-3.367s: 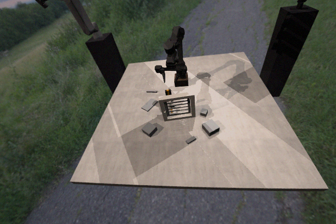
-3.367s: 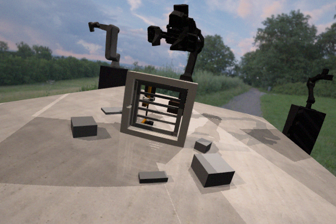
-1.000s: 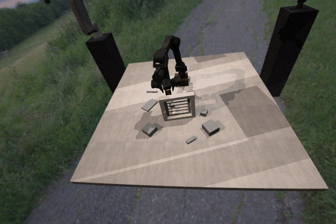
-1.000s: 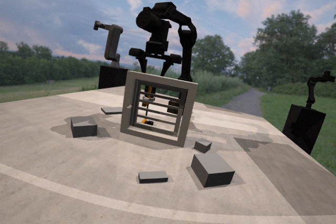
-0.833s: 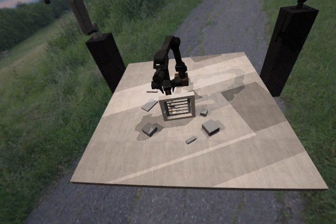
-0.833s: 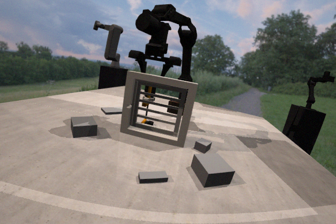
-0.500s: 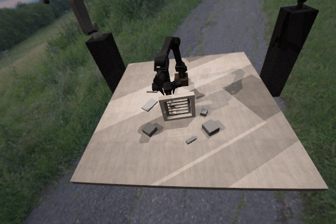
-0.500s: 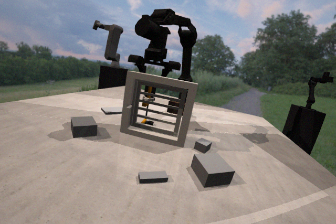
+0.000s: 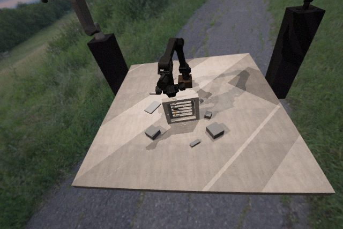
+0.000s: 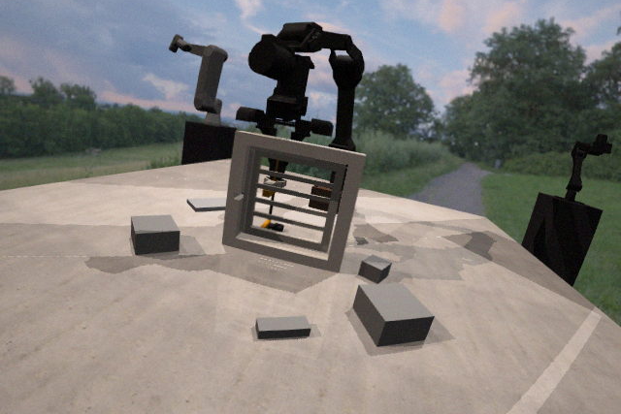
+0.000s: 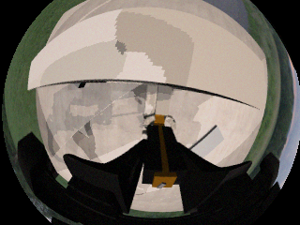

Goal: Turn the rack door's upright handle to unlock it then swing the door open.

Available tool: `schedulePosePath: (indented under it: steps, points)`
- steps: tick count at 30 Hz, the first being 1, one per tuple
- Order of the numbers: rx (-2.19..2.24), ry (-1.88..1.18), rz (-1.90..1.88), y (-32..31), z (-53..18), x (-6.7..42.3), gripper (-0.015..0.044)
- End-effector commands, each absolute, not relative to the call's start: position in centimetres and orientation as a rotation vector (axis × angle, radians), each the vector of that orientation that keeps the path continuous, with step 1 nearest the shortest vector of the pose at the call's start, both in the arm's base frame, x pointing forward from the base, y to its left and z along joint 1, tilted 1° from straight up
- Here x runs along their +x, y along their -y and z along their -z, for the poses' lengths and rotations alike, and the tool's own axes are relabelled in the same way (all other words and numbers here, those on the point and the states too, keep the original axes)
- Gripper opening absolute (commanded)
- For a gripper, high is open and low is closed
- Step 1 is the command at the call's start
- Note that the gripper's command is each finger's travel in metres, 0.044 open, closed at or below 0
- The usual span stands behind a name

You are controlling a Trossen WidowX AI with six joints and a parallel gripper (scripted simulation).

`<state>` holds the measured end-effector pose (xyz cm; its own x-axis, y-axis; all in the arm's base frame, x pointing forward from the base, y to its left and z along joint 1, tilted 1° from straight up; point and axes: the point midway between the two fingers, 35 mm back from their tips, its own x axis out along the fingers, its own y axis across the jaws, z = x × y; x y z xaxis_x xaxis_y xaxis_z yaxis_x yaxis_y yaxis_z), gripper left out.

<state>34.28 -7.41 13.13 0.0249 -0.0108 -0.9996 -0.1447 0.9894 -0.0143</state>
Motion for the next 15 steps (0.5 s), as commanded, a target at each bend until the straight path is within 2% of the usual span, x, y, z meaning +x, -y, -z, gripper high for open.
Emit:
schedulePosePath:
  steps: [1, 11, 15]
  points:
    - [-0.128, -1.543, -0.108, 7.4, -13.12, 34.28, 0.0096]
    - [-0.128, -1.543, -0.108, 7.4, -13.12, 34.28, 0.0029]
    - [-0.121, -1.543, -0.101, 7.4, -13.12, 34.28, 0.0028]
